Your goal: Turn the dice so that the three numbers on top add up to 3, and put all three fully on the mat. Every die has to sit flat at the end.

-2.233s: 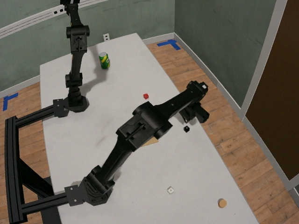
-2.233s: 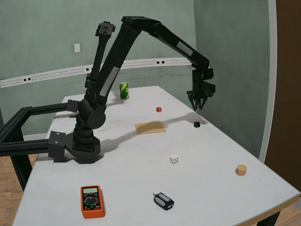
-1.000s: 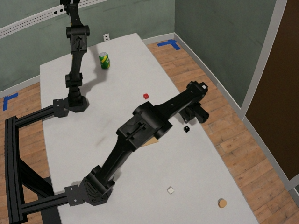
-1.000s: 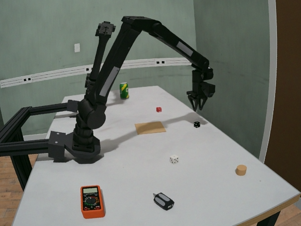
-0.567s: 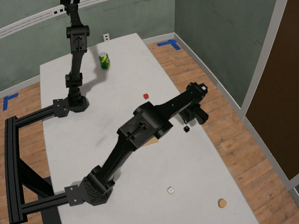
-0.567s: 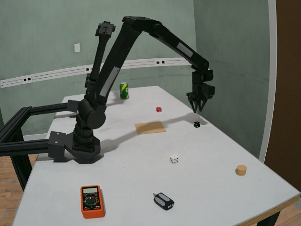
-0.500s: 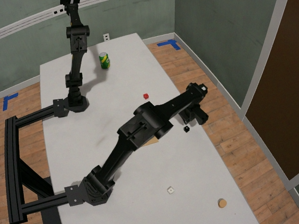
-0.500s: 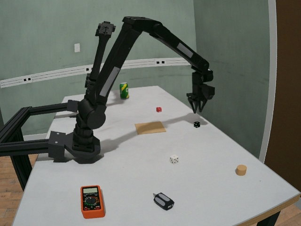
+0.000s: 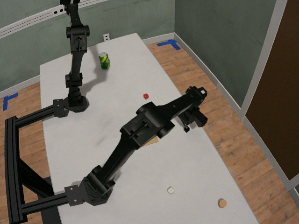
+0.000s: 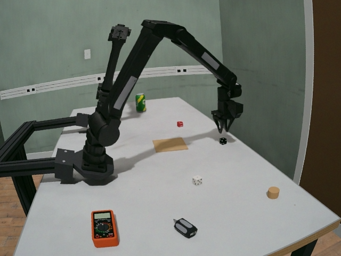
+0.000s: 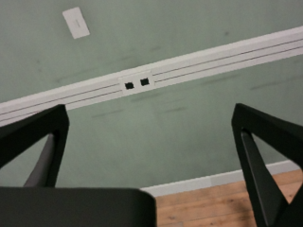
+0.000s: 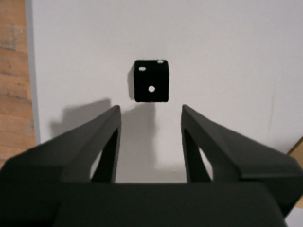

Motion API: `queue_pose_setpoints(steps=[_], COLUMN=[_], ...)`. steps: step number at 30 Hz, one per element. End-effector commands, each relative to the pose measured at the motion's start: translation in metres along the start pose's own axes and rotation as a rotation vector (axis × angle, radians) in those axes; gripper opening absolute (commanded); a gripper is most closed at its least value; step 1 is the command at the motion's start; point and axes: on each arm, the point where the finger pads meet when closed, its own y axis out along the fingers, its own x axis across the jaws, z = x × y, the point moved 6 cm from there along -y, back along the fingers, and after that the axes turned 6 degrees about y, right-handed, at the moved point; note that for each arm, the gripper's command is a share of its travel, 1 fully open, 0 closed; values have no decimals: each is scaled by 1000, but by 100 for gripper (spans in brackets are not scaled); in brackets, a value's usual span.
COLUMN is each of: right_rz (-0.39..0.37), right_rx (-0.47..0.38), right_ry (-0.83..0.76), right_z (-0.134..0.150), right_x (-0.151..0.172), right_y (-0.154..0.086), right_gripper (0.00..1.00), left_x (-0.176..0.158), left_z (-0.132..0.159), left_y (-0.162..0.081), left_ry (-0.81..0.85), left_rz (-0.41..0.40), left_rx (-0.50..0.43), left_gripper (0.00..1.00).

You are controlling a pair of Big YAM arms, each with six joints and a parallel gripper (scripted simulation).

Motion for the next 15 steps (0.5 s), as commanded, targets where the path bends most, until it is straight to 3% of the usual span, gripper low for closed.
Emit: queue_pose_setpoints(steps=[1, 15], right_rz=[5, 9], right_rx=[0, -1], right_ry=[5, 6], right_z=[-5, -5], right_x=[3, 1], right_y=[17, 30], right_gripper=[39, 39], left_x=[6, 6], left_z=[-4, -4], left_y=[-5, -5], left_ry=[17, 17], left_rz=[-16, -16], left_rx=[-3, -3], left_gripper=[100, 100])
